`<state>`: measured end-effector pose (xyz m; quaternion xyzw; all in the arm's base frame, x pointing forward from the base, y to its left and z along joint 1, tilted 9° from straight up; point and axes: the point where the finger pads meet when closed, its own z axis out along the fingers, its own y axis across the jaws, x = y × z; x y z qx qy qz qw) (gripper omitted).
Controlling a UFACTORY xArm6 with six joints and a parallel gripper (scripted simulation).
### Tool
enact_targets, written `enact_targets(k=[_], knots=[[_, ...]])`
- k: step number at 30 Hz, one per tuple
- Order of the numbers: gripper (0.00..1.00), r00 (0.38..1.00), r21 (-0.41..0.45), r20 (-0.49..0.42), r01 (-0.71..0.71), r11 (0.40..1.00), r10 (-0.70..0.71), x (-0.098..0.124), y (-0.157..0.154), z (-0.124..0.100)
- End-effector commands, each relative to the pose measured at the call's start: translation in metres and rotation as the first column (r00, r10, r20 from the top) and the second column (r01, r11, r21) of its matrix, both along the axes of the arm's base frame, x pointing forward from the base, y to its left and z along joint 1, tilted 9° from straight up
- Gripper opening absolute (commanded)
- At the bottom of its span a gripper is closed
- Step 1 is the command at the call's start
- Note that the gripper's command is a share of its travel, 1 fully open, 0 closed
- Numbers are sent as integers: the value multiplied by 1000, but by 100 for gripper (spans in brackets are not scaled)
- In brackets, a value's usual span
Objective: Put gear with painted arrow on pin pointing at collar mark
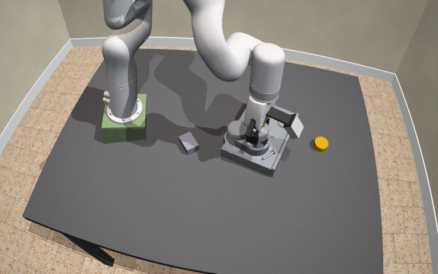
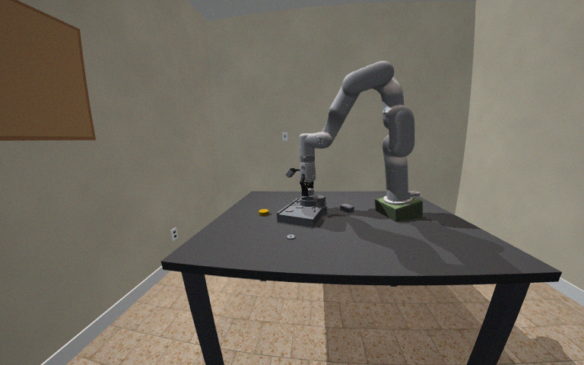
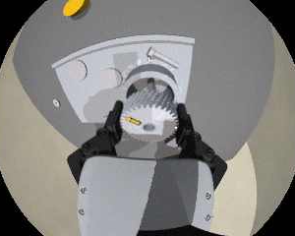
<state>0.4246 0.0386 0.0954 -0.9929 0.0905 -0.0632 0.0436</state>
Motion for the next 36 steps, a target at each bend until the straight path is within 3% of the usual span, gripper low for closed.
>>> enact_targets(k=[1,36], knots=[[0,1000,0,4,0,1000,0,2,0,1],[0,1000,0,4,0,1000,0,2,0,-4]])
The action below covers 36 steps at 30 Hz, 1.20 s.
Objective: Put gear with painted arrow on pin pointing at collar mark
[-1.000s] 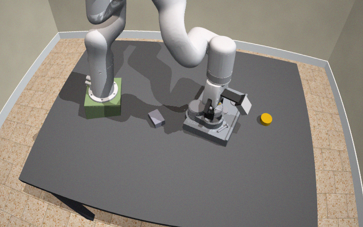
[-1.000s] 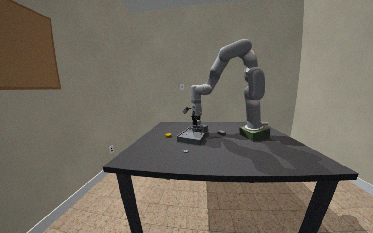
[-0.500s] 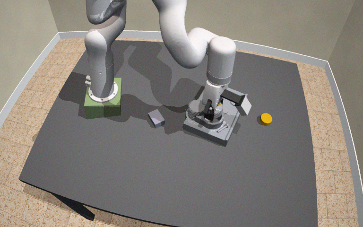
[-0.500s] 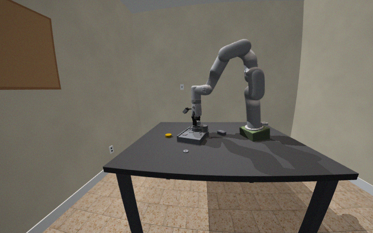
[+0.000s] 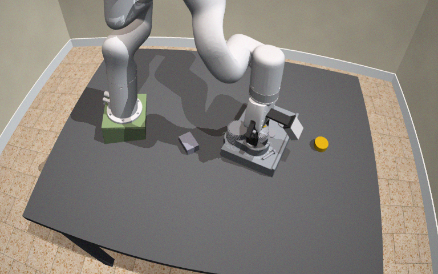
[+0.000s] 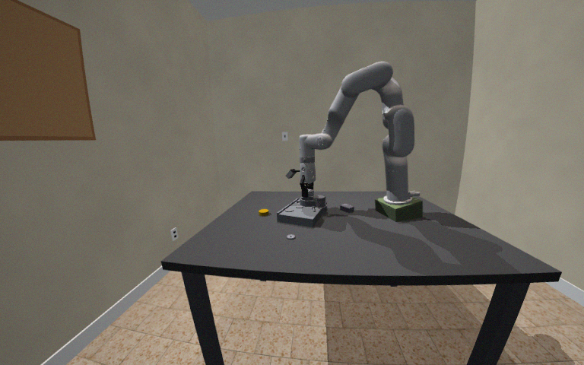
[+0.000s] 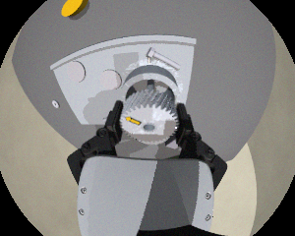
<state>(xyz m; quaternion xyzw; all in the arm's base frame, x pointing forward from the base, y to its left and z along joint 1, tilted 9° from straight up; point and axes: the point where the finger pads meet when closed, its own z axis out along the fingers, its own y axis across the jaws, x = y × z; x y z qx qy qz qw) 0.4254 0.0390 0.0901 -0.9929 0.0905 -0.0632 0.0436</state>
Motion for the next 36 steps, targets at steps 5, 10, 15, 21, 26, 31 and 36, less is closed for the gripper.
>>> enact_targets(k=[5,10,15,21,26,31,36], knots=[[0,1000,0,4,0,1000,0,2,0,1],[0,1000,0,4,0,1000,0,2,0,1],[0,1000,0,4,0,1000,0,2,0,1],[0,1000,0,4,0,1000,0,2,0,1],[100,1000,0,4,0,1000,0,2,0,1],[100,1000,0,4,0,1000,0,2,0,1],[100,1000,0,4,0,1000,0,2,0,1]])
